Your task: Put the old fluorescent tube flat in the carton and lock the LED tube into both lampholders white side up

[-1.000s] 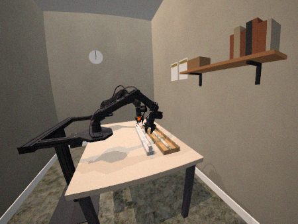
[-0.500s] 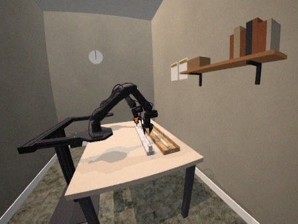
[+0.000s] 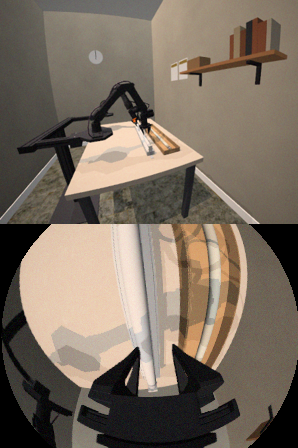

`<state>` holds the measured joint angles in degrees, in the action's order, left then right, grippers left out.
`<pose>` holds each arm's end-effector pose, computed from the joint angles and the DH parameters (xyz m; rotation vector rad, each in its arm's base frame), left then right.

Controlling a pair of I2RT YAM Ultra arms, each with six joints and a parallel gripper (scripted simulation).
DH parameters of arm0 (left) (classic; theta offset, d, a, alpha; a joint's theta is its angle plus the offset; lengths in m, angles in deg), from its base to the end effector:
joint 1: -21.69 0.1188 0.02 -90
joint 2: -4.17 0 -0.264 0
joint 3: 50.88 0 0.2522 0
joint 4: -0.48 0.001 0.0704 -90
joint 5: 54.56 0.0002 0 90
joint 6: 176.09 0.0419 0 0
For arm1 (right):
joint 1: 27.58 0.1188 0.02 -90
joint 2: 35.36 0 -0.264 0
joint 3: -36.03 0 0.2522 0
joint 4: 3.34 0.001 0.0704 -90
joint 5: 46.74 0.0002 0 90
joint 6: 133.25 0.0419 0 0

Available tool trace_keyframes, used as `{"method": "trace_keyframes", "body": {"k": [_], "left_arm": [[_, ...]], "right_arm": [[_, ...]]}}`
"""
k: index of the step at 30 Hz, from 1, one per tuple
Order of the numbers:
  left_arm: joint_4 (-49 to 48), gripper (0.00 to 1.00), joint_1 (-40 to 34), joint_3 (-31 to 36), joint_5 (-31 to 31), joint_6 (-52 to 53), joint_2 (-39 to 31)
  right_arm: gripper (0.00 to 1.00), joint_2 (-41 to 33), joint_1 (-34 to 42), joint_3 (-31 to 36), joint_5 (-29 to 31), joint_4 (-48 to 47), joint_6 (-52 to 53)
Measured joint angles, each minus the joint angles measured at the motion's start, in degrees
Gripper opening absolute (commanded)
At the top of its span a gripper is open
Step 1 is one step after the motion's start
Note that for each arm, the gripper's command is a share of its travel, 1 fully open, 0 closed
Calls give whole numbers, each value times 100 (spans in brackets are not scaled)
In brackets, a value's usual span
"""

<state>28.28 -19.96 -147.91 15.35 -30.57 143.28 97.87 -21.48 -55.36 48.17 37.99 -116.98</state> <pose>0.3422 -0.2838 0.0195 2.0310 1.9082 0.5495 0.3999 0.0401 0.0315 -1.9721 2.3697 -0.2122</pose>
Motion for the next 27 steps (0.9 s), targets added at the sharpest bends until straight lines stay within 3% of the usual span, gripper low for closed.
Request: {"method": "trace_keyframes", "body": {"k": [7,19,27], "left_arm": [[-560,49,-57,431,-212,-20,-168],[-1880,49,-358,1733,-789,-96,-717],[-2892,49,-407,2096,-953,-85,-334]], "right_arm": [[49,-262,46,538,92,-643,37],[49,-1106,192,2149,343,-2116,149],[49,-1305,240,2675,424,-2765,168]]}}
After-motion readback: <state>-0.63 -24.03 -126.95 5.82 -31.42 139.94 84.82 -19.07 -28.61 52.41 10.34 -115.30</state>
